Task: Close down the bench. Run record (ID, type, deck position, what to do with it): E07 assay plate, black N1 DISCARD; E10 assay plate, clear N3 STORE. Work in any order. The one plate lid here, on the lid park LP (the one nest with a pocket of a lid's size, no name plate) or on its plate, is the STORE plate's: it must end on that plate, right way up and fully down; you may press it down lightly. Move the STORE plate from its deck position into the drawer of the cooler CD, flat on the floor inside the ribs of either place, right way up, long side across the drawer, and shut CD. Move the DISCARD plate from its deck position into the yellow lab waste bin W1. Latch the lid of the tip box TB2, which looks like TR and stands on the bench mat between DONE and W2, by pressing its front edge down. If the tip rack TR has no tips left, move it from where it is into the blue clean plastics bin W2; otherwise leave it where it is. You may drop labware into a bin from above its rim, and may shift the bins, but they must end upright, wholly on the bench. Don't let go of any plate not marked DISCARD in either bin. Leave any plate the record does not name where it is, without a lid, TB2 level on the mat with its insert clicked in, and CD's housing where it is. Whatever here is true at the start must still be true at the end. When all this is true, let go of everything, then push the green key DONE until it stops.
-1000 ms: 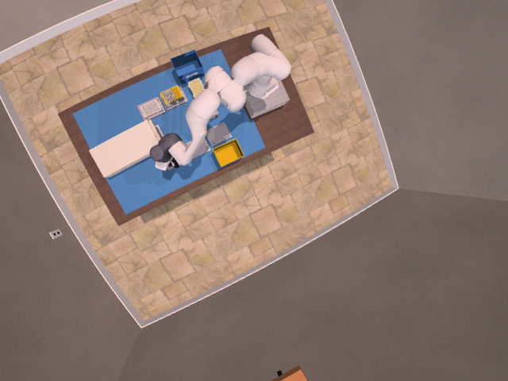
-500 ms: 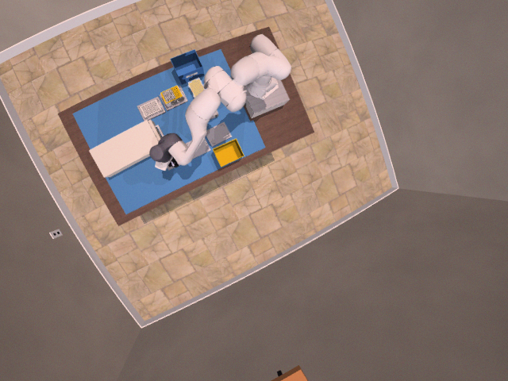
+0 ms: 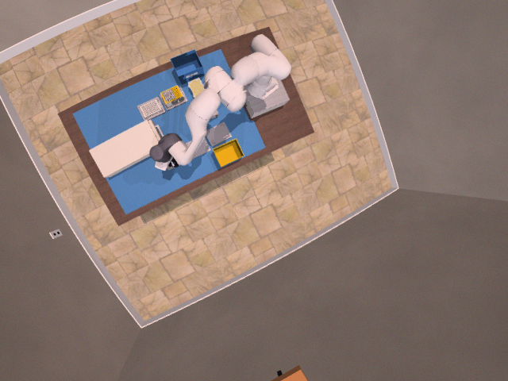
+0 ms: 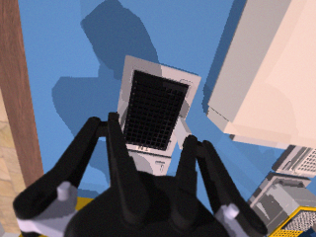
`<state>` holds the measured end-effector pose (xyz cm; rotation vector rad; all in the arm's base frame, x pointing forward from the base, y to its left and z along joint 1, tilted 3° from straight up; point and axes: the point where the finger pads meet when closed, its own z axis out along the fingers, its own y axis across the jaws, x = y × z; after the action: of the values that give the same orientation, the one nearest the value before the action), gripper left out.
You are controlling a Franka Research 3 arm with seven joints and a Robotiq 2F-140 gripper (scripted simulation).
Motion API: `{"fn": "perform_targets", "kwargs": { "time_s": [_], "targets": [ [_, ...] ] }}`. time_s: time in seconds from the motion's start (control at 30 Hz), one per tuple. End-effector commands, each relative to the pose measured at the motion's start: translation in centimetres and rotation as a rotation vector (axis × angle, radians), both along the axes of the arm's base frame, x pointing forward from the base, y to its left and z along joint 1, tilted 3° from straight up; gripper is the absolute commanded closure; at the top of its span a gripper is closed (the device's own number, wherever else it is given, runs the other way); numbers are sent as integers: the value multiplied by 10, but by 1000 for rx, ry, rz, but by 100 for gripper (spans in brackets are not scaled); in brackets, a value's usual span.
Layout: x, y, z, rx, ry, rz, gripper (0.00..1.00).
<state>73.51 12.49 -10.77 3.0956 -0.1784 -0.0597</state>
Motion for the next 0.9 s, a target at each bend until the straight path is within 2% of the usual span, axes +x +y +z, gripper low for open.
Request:
{"fn": "perform_targets", "kwargs": {
  "time_s": [0.0, 0.87],
  "targets": [
    [1, -1, 1, 2, -2, -1, 100],
    [1, 0, 8, 2, -2, -1, 100]
  ]
}}
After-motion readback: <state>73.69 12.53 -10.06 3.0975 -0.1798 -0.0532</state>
